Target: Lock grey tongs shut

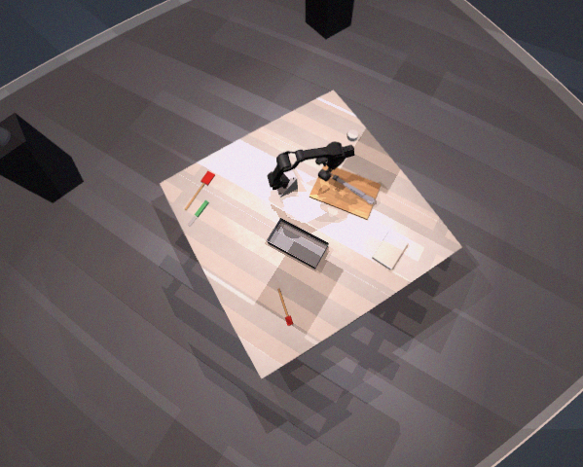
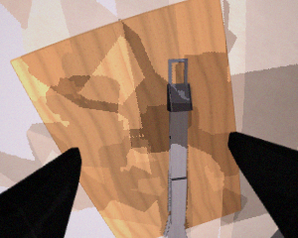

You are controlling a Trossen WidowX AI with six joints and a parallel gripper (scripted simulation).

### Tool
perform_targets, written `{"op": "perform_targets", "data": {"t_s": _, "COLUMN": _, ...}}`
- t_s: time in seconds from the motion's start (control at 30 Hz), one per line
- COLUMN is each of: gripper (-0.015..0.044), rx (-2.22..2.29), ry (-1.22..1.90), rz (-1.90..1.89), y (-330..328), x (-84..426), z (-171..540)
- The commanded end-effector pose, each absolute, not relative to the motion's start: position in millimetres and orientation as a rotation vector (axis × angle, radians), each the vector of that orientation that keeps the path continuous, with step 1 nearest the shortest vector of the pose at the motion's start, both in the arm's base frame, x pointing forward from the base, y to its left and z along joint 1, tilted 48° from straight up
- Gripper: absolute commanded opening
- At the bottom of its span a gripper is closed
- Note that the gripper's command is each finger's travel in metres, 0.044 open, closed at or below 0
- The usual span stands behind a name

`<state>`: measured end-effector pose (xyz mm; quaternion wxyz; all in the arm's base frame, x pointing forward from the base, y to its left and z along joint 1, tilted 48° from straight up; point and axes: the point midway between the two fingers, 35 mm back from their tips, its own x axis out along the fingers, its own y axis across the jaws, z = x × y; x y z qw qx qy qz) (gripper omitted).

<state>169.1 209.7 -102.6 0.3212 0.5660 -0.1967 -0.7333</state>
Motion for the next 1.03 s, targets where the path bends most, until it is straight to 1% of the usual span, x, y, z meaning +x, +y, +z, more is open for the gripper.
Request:
{"op": "perform_targets", "data": {"t_s": 0.0, "gripper": 0.0440, "rx": 1.473, "ry": -0.530, "rz": -1.929, "y": 209, "x": 133, "z": -64}}
{"op": "perform_targets", "data": {"t_s": 0.27, "gripper": 0.0440, "rx": 1.472, "ry": -0.530, "rz": -1.928, "y": 211, "x": 132, "z": -62}}
{"op": "perform_targets", "data": {"t_s": 0.53, "gripper": 0.0440, "rx": 1.476, "ry": -0.519, "rz": -1.923, "y": 242, "x": 140, "z": -31}}
{"op": "perform_targets", "data": {"t_s": 1.0, "gripper": 0.0440, "rx": 1.476, "ry": -0.519, "rz": -1.923, "y": 242, "x": 140, "z": -31}}
